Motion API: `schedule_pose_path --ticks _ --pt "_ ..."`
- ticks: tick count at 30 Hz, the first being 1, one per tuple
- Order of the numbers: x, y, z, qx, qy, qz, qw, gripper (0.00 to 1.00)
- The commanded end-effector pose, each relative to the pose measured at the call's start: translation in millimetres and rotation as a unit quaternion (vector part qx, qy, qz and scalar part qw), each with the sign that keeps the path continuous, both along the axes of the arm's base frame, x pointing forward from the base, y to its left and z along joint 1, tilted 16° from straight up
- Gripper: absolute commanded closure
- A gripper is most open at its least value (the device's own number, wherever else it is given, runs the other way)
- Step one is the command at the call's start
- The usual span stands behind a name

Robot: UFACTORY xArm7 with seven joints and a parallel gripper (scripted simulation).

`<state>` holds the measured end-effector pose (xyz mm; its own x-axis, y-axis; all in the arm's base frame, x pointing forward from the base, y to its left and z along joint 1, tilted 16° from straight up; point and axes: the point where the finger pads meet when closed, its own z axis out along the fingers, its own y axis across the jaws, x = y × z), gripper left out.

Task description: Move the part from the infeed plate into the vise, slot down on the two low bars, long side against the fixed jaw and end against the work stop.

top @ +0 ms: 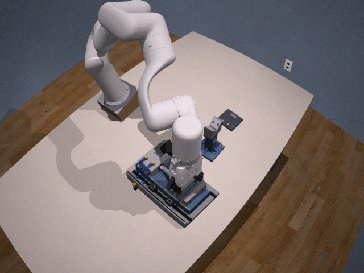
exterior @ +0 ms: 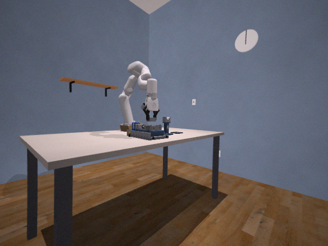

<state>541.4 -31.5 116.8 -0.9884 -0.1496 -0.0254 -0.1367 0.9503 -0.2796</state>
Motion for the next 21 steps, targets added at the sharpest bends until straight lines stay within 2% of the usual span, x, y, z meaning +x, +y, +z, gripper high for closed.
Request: schedule_pose_path --ticks 1,21 --pt "1.3 0.4 1.6 0.000 -0.002 0.001 1.000 1.00" --pt "1.5 0.0 0.0 0.000 -0.002 0.001 1.000 1.00"
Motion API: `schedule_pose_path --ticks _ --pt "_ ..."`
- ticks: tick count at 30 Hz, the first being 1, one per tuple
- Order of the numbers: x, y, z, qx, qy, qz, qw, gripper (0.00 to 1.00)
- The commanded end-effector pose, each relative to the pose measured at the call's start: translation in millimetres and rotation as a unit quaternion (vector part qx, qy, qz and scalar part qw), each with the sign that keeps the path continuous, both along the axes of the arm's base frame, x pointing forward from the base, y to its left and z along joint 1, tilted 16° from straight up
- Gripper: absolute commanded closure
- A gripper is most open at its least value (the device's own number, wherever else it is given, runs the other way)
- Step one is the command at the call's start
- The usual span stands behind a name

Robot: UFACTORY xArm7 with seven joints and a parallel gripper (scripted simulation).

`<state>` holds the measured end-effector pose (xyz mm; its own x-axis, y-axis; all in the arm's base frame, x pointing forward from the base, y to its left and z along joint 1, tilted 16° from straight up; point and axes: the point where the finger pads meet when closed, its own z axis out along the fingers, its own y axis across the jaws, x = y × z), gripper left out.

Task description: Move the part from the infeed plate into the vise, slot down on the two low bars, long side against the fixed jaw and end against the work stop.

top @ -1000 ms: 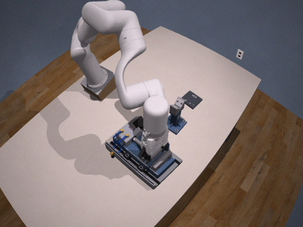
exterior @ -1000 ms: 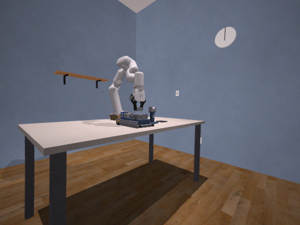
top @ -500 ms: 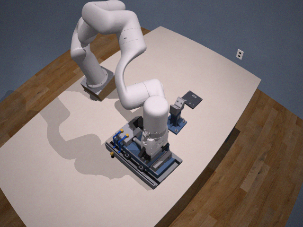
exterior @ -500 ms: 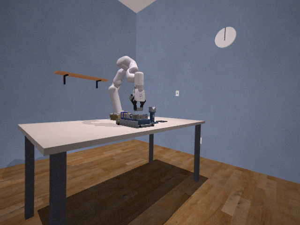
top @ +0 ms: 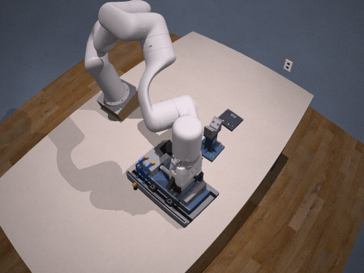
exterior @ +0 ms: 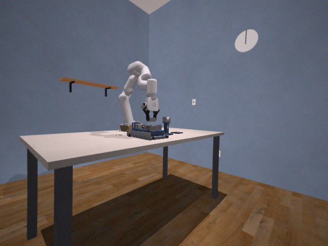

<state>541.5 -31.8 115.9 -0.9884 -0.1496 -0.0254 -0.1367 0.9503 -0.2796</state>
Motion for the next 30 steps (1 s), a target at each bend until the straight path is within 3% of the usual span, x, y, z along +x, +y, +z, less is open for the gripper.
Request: schedule_pose_path --ticks 1,30 --pt "1.4 0 0.5 0.000 -0.002 0.001 1.000 1.00" --pt "2.7 -4 -15.0 0.000 -0.002 0.001 1.000 1.00"
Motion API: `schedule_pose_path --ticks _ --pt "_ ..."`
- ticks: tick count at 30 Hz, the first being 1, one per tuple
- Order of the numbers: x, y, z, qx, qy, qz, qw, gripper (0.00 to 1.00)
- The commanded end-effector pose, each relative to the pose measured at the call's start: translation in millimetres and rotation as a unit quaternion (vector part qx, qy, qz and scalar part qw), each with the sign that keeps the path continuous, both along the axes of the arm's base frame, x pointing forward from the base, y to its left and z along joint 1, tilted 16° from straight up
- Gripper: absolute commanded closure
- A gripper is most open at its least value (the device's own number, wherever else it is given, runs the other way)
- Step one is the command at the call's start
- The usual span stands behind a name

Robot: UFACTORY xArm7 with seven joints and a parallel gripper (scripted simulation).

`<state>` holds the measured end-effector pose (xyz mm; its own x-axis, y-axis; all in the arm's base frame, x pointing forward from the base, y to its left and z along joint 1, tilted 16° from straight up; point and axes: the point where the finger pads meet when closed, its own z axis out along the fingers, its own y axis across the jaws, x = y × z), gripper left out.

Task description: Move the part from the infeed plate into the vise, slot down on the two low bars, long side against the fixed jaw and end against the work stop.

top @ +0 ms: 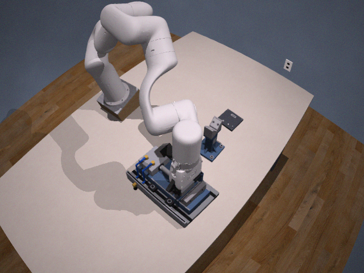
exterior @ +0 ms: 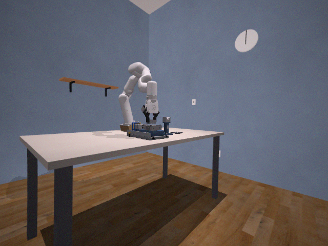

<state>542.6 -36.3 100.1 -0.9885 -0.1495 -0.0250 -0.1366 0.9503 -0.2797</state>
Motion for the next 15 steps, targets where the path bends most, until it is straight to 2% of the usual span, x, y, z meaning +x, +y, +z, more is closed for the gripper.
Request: schedule_pose_path --ticks 1,15 --pt "1.6 0.0 0.2 0.000 -0.002 0.001 1.000 1.00" --pt "2.0 -1.3 -4.5 0.000 -0.002 0.001 1.000 1.00"
